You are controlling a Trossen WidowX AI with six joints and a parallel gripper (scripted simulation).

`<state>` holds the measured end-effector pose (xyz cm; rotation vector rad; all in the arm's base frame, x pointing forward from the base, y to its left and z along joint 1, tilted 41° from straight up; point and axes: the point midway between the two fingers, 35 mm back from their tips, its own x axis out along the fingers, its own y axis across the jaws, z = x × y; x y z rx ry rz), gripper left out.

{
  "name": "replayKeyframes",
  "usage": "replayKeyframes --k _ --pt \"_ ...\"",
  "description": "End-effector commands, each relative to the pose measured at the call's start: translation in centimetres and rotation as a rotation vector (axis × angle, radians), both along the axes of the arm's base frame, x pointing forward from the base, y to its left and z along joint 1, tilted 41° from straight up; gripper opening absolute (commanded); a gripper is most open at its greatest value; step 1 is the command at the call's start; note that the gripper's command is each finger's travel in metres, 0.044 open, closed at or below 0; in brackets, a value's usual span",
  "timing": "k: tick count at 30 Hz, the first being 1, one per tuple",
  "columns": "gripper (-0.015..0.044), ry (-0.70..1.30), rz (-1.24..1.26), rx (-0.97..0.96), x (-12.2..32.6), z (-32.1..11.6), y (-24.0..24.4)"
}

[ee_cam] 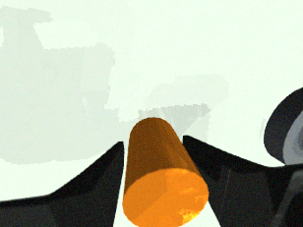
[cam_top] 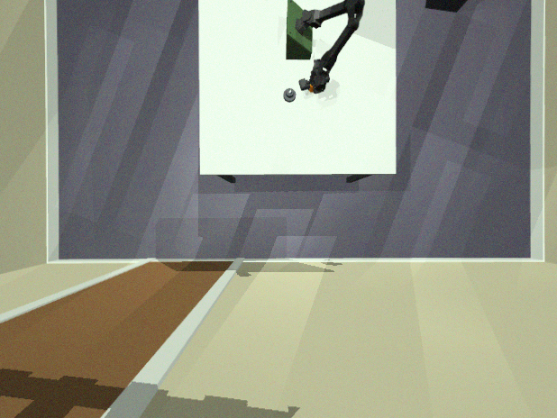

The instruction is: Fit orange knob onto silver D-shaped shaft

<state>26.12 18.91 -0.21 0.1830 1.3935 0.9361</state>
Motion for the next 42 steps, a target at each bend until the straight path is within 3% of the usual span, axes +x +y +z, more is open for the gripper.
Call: replayKeyframes --k 1,7,15,42 --pt "0.024 0.0 0.001 0.0 0.0 0.0 0.0" --pt "0.024 0.0 0.001 0.0 0.0 0.0 0.0" --pt "0.044 0.002 -0.004 0.0 0.9 6.0 -5.3" --pt "0.044 0.002 -0.004 -0.001 0.6 3.3 -3.0"
